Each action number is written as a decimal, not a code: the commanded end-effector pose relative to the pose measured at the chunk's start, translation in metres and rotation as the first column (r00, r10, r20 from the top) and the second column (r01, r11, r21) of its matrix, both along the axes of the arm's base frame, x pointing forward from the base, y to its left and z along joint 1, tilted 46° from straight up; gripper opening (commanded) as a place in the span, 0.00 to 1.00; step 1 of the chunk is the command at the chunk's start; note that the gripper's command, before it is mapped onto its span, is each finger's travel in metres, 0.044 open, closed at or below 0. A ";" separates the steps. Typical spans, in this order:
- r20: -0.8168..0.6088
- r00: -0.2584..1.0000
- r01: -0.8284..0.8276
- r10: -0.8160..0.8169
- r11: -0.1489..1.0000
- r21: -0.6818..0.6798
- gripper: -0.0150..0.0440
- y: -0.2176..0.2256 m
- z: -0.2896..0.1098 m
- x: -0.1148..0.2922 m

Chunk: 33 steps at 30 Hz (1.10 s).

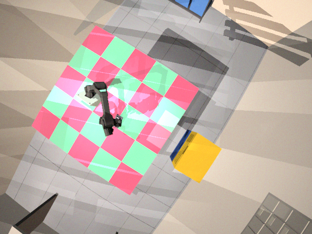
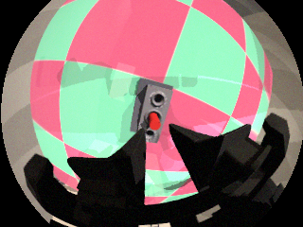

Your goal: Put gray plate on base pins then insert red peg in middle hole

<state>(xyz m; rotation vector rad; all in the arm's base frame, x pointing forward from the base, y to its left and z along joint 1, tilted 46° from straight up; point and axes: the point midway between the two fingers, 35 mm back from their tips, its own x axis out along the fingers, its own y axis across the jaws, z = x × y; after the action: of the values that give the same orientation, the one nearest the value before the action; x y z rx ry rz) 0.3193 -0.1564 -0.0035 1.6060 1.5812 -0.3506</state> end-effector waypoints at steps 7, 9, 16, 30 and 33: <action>-0.002 1.000 0.012 -0.012 1.000 0.004 0.51 -0.004 0.004 -0.002; -0.002 1.000 0.012 -0.012 1.000 0.004 0.51 -0.005 0.005 -0.002; -0.002 1.000 0.012 -0.012 1.000 0.004 0.51 -0.008 0.008 -0.003; -0.003 1.000 0.012 -0.012 1.000 0.004 0.51 -0.012 0.015 -0.005; -0.003 1.000 0.012 -0.012 1.000 0.004 0.51 -0.013 0.016 -0.006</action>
<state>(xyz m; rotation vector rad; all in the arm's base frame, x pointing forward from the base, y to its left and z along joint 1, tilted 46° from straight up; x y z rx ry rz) 0.3139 -0.1676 0.0104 1.6279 1.5767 -0.3584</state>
